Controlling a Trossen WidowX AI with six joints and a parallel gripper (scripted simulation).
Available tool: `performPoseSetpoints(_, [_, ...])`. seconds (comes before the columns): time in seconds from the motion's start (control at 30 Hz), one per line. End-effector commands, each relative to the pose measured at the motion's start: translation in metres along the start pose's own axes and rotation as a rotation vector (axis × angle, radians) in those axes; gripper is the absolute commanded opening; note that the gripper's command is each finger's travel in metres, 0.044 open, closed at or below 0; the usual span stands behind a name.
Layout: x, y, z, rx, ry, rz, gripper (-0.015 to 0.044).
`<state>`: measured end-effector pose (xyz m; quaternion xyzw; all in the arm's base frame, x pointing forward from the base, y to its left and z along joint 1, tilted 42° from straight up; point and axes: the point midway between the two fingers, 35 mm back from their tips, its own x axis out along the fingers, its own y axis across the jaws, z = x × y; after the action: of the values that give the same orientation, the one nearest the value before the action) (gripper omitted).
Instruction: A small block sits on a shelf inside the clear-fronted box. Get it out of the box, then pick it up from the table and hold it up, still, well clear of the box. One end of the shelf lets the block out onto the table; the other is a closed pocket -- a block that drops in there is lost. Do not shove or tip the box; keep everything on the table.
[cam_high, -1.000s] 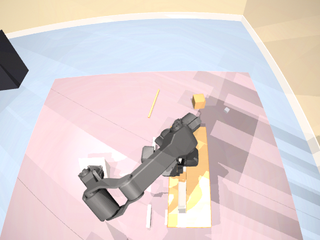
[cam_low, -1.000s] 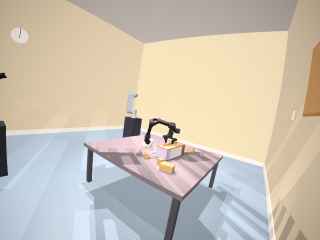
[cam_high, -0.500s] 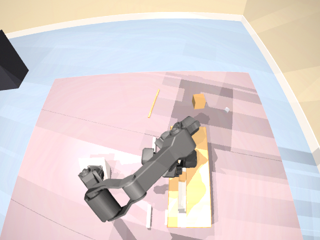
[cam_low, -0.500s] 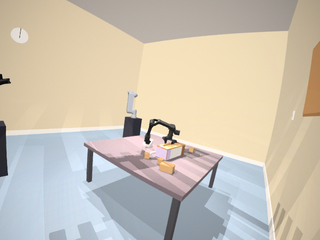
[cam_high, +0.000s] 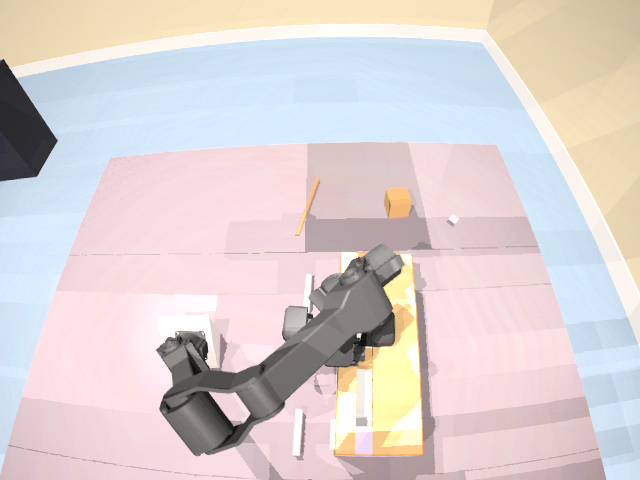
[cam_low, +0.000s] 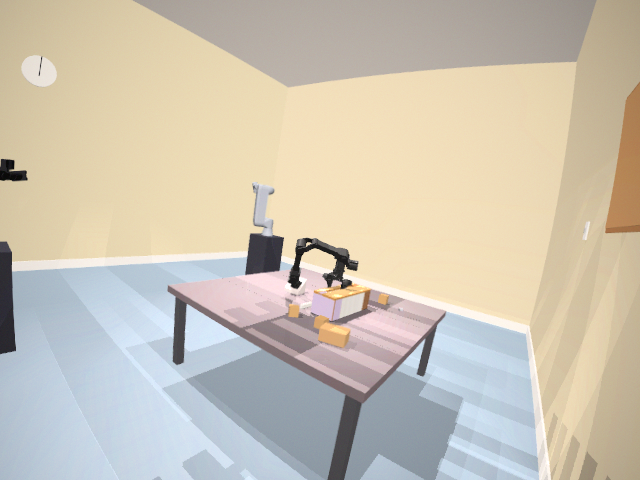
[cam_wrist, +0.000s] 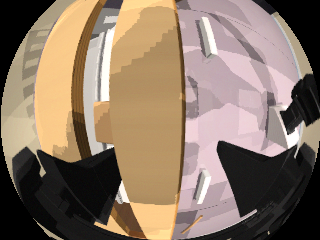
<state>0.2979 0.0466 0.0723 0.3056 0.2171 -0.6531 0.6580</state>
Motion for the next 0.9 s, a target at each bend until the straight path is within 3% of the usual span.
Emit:
performPoseSetpoints(0.0, [0.002, -0.001, 0.01, -0.008, -0.007, -0.001, 0.04])
performPoseSetpoints(0.87, [0.007, 0.0, 0.057, -0.008, -0.01, -0.001, 0.04])
